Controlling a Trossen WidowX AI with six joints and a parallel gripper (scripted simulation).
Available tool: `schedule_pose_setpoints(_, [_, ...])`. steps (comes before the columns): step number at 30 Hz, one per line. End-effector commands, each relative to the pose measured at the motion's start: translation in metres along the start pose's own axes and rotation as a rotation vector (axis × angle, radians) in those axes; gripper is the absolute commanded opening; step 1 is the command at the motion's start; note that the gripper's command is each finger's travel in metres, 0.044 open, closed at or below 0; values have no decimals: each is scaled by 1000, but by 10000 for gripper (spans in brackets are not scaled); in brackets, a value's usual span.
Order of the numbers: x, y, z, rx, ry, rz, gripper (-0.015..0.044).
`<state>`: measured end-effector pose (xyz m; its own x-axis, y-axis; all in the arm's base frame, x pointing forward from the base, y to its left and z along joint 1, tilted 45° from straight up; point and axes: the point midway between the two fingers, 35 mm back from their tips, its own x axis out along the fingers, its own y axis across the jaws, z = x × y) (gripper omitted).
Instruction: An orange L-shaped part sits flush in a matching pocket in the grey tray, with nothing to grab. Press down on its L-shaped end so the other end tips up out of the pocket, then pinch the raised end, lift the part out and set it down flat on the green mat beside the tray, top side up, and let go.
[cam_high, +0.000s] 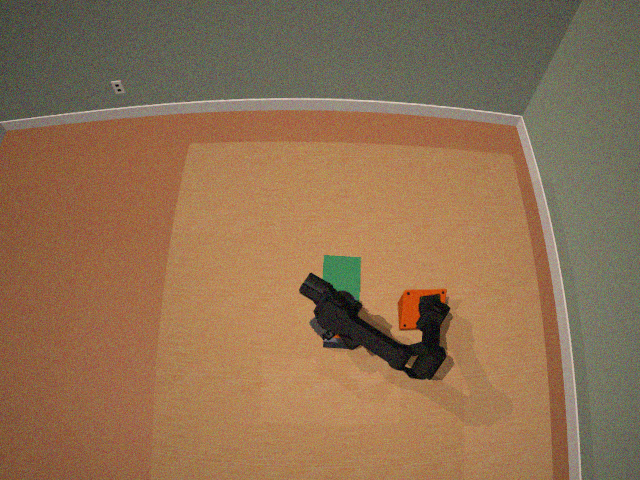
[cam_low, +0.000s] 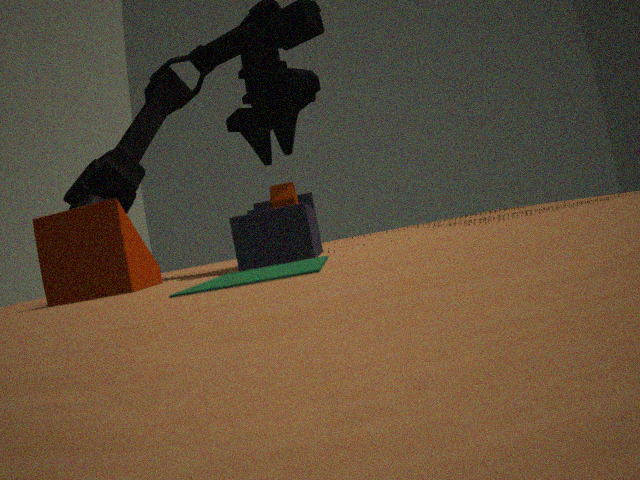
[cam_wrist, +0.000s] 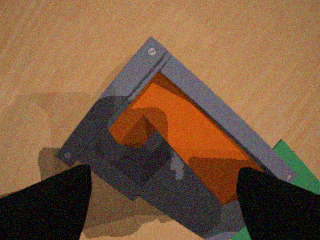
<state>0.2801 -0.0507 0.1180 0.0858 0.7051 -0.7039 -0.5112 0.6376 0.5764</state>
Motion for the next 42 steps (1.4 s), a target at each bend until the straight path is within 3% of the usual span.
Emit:
schedule_pose_setpoints(1, [-4,-34,-20,-758,10,-15,280])
schedule_pose_setpoints(5, [-4,-39,-24,-892,11,-14,280])
schedule_pose_setpoints(21, [-3,-39,-24,-892,11,-14,280])
schedule_pose_setpoints(29, [25,-40,-24,-892,10,-14,280])
schedule_pose_setpoints(42, [40,-41,-23,-892,11,-15,280])
